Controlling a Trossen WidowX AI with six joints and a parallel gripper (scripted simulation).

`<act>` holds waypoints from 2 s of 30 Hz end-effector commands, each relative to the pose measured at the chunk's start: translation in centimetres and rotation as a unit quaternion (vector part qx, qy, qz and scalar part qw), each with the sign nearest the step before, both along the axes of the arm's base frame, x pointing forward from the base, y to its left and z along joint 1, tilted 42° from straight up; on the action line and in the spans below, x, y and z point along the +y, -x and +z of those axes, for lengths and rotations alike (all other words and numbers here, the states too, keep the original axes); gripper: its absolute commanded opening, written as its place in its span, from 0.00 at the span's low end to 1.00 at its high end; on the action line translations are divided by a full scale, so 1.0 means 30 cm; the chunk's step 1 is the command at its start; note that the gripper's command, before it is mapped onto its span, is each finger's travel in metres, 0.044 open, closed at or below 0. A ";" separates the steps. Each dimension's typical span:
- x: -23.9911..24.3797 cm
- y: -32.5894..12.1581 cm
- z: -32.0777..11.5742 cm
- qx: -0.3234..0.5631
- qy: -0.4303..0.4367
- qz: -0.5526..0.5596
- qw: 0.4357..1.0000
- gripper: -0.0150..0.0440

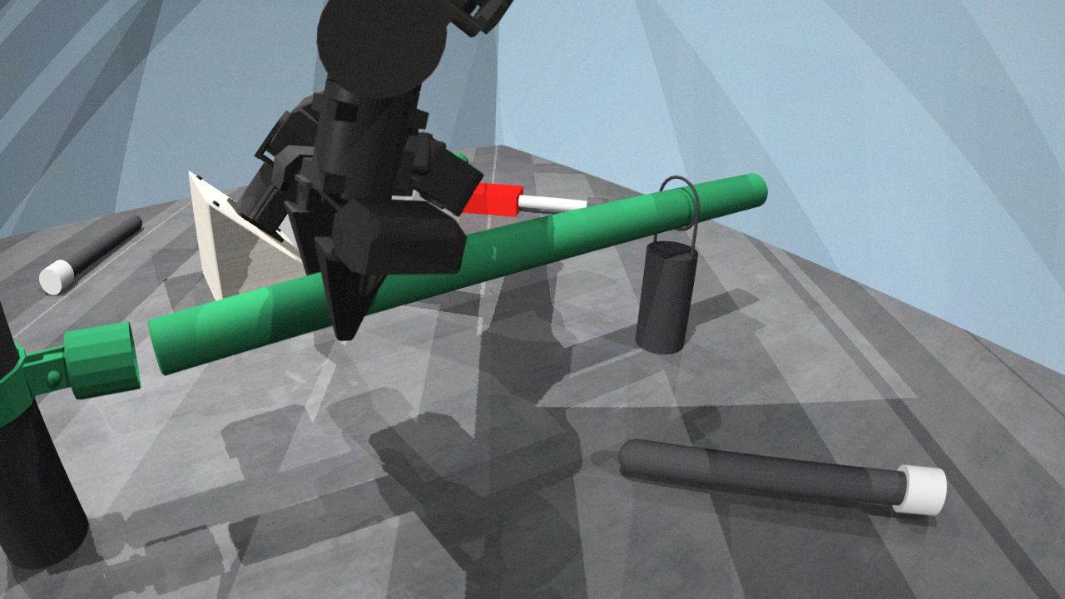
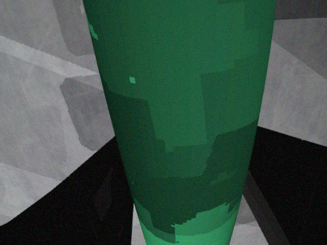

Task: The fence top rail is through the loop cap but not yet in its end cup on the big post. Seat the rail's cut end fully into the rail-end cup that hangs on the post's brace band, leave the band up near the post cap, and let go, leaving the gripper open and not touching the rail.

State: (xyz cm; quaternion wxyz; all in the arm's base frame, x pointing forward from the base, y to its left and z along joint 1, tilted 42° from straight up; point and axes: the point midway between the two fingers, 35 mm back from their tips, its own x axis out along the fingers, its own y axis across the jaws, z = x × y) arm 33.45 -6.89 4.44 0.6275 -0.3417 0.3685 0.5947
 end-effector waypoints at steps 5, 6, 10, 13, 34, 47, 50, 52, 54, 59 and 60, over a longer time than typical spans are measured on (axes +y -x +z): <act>-0.036 0.003 -0.033 -0.001 0.002 -0.001 1.000 0.25; -0.038 0.004 -0.038 -0.001 0.002 -0.001 1.000 0.25; -0.043 0.006 -0.049 0.000 0.001 0.000 1.000 0.25; -0.043 0.006 -0.049 0.000 0.001 0.000 1.000 0.25; -0.030 0.004 -0.041 0.002 -0.001 0.001 1.000 0.25; -0.038 0.004 -0.038 0.002 0.001 0.001 1.000 0.25; -0.039 0.004 -0.038 0.002 0.002 0.001 1.000 0.25; -0.041 0.004 -0.038 0.002 0.002 0.001 1.000 0.25; -0.042 0.004 -0.037 0.002 0.002 0.001 1.000 0.25; -0.045 0.004 -0.037 0.002 0.003 0.001 1.000 0.25; -0.045 0.004 -0.036 0.002 0.003 0.001 1.000 0.25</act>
